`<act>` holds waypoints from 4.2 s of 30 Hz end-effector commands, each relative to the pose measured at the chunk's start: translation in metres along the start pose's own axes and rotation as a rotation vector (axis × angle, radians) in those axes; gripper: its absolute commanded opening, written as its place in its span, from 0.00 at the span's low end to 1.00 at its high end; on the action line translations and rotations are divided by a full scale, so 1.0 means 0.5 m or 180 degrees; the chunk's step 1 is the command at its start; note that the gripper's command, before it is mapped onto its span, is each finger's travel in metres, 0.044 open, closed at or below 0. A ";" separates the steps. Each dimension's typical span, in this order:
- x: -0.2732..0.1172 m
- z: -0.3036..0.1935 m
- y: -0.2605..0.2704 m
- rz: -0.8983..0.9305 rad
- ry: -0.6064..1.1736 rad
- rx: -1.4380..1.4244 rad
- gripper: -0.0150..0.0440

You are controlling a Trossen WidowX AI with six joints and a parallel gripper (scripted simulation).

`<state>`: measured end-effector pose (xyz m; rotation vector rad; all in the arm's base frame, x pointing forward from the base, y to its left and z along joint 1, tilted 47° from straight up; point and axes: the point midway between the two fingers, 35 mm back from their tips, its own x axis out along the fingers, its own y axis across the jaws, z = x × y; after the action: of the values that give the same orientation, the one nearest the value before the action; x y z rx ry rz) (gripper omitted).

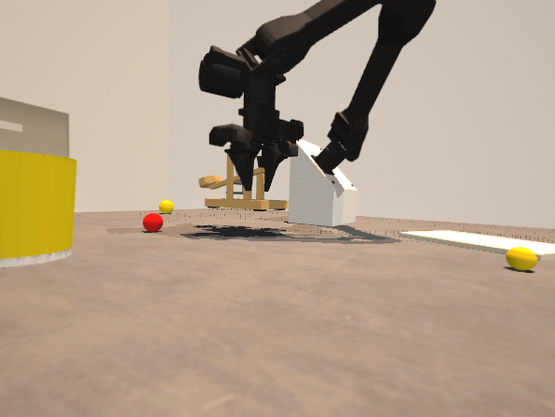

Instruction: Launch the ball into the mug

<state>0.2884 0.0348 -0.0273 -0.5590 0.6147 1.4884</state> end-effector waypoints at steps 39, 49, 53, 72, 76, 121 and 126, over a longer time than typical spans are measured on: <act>0.085 -0.003 -0.012 -0.0006 0.0012 0.0058 0.25; 0.085 -0.003 -0.012 -0.0006 0.0012 0.0058 0.70; 0.080 -0.003 -0.013 -0.0007 0.0015 0.0058 0.88; -0.084 -0.004 -0.010 -0.0024 0.0025 0.0077 1.00; -0.012 -0.004 -0.009 -0.0023 0.0017 0.0076 1.00; 0.088 -0.003 -0.011 -0.0031 0.0019 0.0058 0.69; 0.088 -0.003 -0.011 -0.0031 0.0019 0.0058 0.50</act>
<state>0.2927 0.0658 -0.0589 -0.5495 0.6318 1.4726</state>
